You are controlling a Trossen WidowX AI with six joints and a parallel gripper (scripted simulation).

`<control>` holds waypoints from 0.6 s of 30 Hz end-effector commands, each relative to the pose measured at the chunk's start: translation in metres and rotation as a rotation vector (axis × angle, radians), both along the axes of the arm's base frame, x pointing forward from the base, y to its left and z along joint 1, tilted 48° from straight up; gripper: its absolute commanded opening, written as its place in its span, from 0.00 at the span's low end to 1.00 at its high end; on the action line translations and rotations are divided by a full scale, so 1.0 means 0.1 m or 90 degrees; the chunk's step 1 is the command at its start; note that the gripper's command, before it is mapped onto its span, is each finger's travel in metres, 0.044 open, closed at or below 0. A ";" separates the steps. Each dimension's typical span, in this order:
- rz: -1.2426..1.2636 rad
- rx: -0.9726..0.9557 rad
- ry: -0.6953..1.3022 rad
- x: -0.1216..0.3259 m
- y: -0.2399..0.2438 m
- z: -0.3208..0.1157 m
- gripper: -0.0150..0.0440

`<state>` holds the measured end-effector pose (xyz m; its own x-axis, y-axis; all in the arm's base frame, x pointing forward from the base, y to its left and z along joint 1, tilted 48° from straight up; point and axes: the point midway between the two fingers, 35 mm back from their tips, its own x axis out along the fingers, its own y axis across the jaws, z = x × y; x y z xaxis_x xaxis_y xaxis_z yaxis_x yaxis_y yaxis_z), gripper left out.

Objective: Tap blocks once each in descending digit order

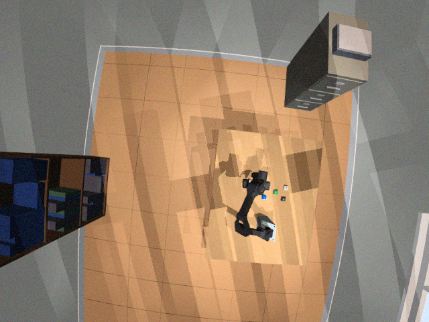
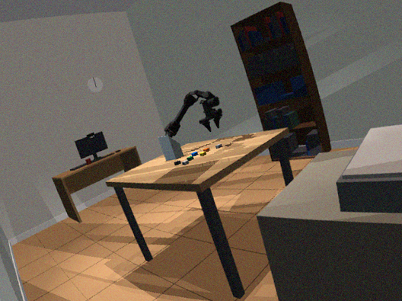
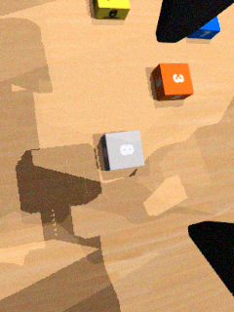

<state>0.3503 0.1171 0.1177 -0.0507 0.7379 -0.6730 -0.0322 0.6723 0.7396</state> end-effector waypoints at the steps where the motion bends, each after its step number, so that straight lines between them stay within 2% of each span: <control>1: 0.000 0.002 0.004 0.02 0.03 0.01 0.93; 14: -0.001 0.001 0.004 0.03 0.00 -0.02 0.93; 18: -0.002 -0.007 0.003 0.08 -0.54 -0.60 0.93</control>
